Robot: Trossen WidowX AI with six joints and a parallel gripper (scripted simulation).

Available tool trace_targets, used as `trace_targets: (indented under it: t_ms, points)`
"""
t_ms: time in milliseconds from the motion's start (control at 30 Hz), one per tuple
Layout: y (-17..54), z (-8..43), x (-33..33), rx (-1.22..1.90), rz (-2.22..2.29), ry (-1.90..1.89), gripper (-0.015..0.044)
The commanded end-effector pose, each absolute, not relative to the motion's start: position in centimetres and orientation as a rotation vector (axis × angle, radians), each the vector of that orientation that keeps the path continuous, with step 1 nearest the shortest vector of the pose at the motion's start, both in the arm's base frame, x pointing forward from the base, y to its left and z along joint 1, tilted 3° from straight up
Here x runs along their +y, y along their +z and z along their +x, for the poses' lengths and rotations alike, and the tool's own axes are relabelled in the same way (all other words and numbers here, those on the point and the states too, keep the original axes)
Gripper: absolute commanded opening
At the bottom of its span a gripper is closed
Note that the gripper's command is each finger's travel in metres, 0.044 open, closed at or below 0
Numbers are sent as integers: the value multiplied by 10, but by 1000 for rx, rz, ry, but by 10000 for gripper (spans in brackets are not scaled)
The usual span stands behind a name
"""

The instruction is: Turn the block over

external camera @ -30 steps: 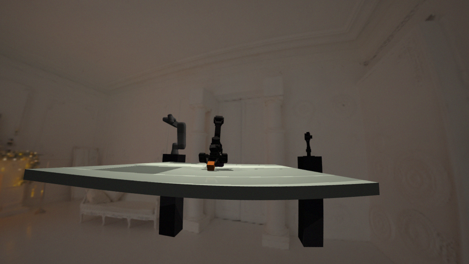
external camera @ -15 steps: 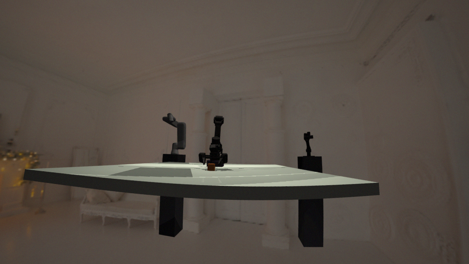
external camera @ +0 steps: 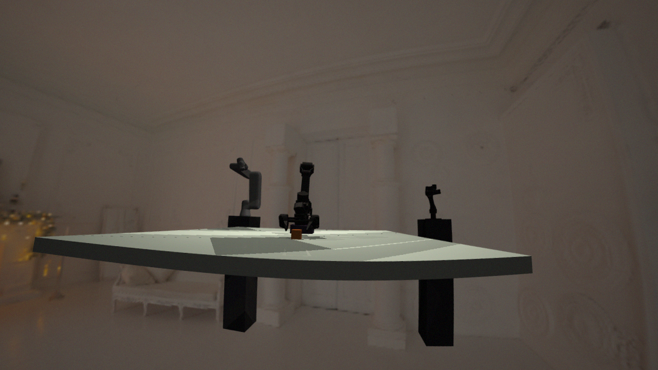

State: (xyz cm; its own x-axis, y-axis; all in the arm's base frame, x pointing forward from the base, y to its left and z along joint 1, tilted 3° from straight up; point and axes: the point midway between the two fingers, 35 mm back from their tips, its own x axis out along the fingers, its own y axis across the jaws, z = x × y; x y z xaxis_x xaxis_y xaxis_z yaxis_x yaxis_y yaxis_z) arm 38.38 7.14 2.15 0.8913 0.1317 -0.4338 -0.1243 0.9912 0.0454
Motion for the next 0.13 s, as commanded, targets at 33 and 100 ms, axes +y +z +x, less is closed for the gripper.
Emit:
trace_targets:
  t_ms: [33, 100]
  points:
    - [22, 384, 71, 451, 18, 129, 440]
    - [22, 384, 71, 451, 18, 129, 440]
